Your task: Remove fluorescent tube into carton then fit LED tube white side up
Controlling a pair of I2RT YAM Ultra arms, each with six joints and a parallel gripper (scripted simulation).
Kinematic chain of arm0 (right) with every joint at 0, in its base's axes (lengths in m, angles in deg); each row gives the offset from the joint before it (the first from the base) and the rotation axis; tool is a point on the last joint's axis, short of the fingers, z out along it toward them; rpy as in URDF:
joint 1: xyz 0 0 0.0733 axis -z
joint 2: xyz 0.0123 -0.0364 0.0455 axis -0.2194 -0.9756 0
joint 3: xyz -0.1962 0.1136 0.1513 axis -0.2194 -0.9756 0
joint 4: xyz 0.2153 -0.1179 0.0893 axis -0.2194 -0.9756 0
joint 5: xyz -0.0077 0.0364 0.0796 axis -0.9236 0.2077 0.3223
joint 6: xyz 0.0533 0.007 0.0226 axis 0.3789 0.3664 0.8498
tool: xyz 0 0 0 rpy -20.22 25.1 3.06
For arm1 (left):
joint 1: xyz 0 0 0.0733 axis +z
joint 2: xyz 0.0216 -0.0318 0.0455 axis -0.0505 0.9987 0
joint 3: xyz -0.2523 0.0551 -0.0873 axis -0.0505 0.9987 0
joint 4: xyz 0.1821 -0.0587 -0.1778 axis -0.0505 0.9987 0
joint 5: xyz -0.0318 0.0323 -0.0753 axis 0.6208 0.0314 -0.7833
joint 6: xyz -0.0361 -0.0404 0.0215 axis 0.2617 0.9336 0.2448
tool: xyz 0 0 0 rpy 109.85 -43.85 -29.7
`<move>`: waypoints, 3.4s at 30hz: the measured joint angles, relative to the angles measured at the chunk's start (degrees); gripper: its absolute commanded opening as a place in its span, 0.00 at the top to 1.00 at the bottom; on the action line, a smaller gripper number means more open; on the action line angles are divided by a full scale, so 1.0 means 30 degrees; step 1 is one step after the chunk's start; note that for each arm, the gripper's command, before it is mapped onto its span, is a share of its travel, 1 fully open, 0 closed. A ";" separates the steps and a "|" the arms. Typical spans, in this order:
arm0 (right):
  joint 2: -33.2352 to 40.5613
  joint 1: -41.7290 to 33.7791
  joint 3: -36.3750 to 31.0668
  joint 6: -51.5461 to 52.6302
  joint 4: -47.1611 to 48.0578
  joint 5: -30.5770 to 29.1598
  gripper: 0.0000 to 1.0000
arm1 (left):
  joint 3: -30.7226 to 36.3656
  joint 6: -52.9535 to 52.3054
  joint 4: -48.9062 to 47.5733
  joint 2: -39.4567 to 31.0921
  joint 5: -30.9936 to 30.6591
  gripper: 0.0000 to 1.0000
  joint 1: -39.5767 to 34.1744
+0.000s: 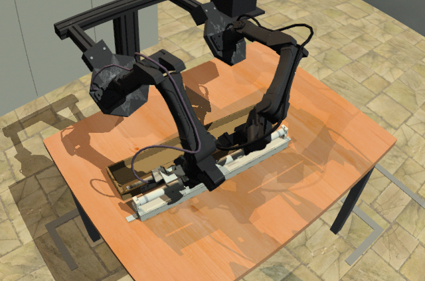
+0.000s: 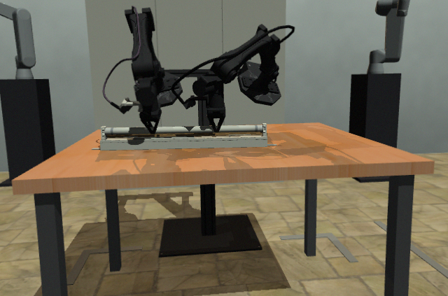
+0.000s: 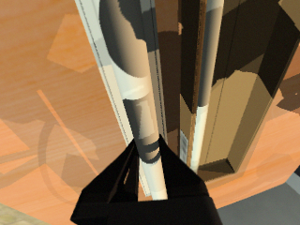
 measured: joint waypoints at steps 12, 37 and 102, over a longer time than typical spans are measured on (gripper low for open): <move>0.0357 -0.0015 -0.0554 0.0000 0.0597 -0.0022 0.89 | 0.0765 -0.0138 -0.0758 -0.0350 0.0277 0.89 -0.0080; 0.2900 -0.0262 -0.4503 -0.0117 0.5158 -0.0474 0.89 | 0.6025 -0.1515 -0.6645 -0.2645 0.2069 0.89 -0.0590; 0.6499 -0.0648 -1.1300 -0.0546 1.4214 -0.1333 0.89 | 1.4185 -0.6120 -1.9067 -0.4918 0.4743 0.51 -0.1501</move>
